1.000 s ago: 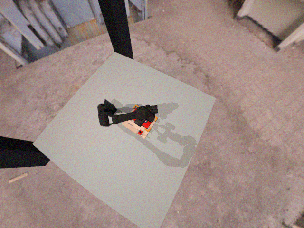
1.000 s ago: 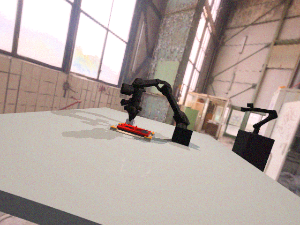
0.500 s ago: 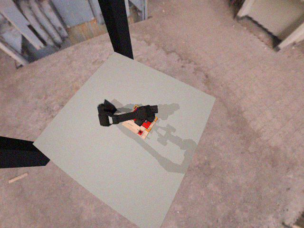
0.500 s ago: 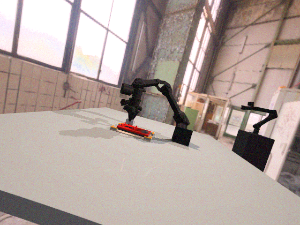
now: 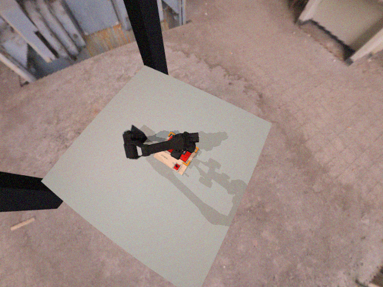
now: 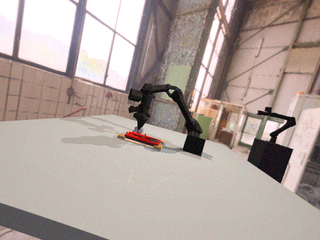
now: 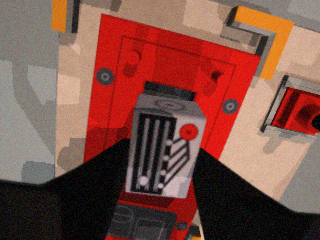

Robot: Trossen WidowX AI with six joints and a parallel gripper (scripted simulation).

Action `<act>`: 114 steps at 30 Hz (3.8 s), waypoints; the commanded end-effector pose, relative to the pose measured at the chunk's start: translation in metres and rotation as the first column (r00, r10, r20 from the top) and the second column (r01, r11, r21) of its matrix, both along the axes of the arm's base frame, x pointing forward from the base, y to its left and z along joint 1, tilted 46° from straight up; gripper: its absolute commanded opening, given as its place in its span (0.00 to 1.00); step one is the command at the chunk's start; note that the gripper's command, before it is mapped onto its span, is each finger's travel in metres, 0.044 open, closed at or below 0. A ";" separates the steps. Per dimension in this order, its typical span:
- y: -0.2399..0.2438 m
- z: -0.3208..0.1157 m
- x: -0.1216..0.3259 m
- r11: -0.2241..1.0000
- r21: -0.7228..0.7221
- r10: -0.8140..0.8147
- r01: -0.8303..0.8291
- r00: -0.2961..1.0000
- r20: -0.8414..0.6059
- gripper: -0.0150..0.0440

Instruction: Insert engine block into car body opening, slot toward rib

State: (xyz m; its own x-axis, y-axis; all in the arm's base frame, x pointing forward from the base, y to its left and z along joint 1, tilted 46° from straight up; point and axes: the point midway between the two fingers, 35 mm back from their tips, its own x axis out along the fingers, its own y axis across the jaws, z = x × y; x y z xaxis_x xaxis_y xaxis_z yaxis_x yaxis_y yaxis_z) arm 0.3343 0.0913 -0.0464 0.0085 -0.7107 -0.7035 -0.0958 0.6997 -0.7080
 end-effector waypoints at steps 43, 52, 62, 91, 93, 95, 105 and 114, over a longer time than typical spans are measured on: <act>-0.004 -0.005 0.000 0.998 0.006 -0.069 0.069 0.996 0.065 0.52; -0.005 -0.006 0.000 0.998 0.006 -0.060 0.060 0.997 0.056 0.52; -0.006 -0.007 0.000 0.998 0.006 -0.063 0.062 0.996 0.058 0.52; -0.010 -0.010 0.000 0.998 0.006 -0.063 0.063 0.996 0.059 0.52; -0.010 -0.010 0.000 0.998 0.006 -0.063 0.063 0.996 0.059 0.52; -0.010 -0.010 0.000 0.998 0.006 -0.063 0.063 0.996 0.059 0.52; -0.011 -0.011 0.000 0.998 0.006 -0.063 0.063 0.996 0.059 0.52; -0.012 -0.012 0.000 0.998 0.006 -0.063 0.063 0.996 0.059 0.52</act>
State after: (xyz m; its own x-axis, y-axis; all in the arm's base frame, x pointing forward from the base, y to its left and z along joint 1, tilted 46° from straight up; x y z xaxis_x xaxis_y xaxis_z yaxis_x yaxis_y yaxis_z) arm 0.3341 0.0808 -0.0584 0.0034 -0.7058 -0.7084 -0.0058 0.7084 -0.7058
